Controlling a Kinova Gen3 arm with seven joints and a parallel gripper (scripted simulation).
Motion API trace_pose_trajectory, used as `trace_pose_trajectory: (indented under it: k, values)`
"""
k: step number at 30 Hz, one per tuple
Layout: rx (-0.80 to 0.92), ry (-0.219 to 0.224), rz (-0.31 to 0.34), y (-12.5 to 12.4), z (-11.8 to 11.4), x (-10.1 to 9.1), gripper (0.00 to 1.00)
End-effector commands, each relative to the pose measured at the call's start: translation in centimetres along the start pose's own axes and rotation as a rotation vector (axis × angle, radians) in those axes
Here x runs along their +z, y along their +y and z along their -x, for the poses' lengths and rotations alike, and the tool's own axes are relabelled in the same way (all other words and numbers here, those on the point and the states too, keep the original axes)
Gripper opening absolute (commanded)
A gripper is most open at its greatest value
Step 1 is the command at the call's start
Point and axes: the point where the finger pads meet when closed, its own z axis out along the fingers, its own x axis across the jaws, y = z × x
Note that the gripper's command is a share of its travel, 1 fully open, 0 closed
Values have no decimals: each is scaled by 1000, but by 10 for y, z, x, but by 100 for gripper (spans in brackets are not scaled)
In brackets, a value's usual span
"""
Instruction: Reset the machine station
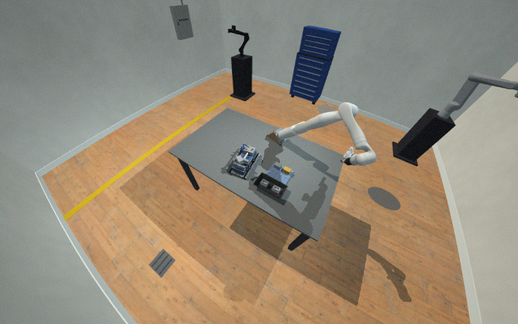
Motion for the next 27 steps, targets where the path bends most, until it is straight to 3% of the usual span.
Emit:
trace_pose_trajectory:
  k: [1,4,11,18,20,23,25,27]
  values:
    - [-25,-53,57,-8,29,-11,100]
    - [-35,-64,74,-9,36,-13,100]
    - [-99,-202,143,-42,104,-35,100]
    - [-166,-350,185,-90,167,-60,100]
    - [-166,-350,185,-90,167,-60,100]
    - [-194,-412,191,-115,189,-70,100]
    - [-194,-413,191,-115,190,-70,100]
    - [-211,-452,191,-132,203,-76,100]
